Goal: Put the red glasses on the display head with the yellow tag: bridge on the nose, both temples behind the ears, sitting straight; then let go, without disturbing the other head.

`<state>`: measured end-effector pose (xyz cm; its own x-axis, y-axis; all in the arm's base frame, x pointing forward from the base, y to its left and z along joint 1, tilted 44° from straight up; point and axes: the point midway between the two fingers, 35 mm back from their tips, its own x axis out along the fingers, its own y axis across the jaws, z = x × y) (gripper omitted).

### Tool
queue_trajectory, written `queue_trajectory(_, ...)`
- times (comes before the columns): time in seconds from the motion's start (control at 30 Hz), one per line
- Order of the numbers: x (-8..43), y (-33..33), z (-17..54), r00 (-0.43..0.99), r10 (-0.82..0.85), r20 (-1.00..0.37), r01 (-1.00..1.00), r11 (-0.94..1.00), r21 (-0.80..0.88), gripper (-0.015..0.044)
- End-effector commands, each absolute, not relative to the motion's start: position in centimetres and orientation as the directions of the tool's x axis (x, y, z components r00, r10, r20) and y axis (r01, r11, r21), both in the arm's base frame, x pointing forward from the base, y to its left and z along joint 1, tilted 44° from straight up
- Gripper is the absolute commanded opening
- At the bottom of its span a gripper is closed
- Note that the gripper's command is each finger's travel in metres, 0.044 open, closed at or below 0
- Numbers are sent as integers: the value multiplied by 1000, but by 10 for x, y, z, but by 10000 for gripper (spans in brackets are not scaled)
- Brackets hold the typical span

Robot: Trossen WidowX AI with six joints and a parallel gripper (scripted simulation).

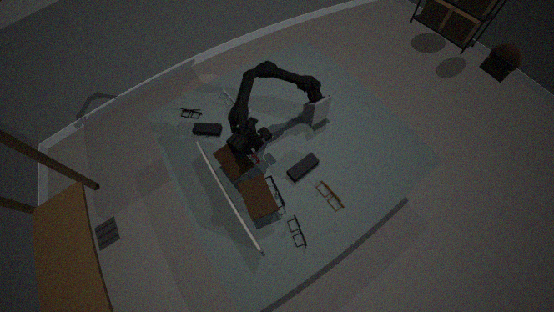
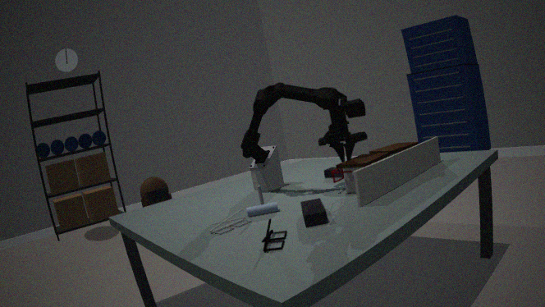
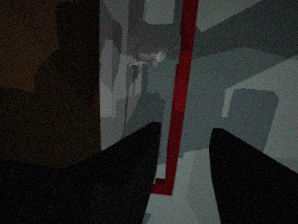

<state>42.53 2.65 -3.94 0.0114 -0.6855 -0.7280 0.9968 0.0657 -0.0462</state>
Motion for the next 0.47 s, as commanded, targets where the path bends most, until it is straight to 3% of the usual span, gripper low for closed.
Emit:
queue_trajectory(0.0,412,28,-36,4,-683,-730,997,58,-49,107)
queue_trajectory(0.43,371,35,-25,3,-683,-731,997,58,-51,107)
